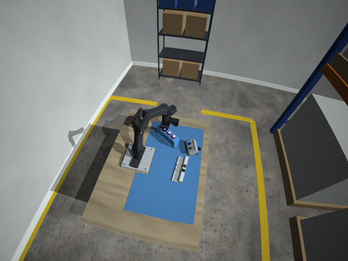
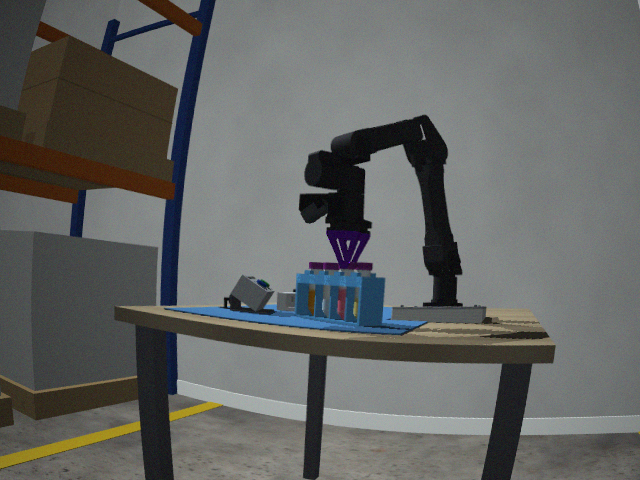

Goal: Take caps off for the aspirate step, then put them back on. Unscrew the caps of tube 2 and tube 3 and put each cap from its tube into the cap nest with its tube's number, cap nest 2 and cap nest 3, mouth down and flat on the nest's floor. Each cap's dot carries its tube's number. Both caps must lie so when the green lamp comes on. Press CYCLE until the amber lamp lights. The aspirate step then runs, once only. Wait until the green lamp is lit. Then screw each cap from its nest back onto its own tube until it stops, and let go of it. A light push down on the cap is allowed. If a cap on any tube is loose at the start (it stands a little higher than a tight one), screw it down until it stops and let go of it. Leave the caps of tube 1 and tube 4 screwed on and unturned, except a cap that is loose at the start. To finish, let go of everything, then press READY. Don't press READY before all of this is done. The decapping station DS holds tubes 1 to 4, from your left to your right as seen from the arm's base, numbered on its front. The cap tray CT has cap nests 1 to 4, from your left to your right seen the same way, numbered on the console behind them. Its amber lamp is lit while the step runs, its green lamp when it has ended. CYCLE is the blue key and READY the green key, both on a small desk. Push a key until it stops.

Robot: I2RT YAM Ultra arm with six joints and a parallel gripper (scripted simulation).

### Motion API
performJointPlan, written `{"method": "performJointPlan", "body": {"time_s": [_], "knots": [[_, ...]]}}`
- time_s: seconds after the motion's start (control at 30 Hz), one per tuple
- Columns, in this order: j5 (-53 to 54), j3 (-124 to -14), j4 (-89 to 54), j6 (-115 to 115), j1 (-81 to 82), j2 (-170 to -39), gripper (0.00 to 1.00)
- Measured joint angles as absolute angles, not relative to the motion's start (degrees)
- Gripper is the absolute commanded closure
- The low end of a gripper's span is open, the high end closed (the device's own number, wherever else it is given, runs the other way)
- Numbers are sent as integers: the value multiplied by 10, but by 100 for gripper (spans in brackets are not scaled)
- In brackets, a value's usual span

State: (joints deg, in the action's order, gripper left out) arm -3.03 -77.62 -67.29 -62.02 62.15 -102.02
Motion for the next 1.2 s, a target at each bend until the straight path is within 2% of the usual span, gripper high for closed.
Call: {"method": "performJointPlan", "body": {"time_s": [1.2], "knots": [[-31, -776, -673, 289, 622, -1019, 100]]}}
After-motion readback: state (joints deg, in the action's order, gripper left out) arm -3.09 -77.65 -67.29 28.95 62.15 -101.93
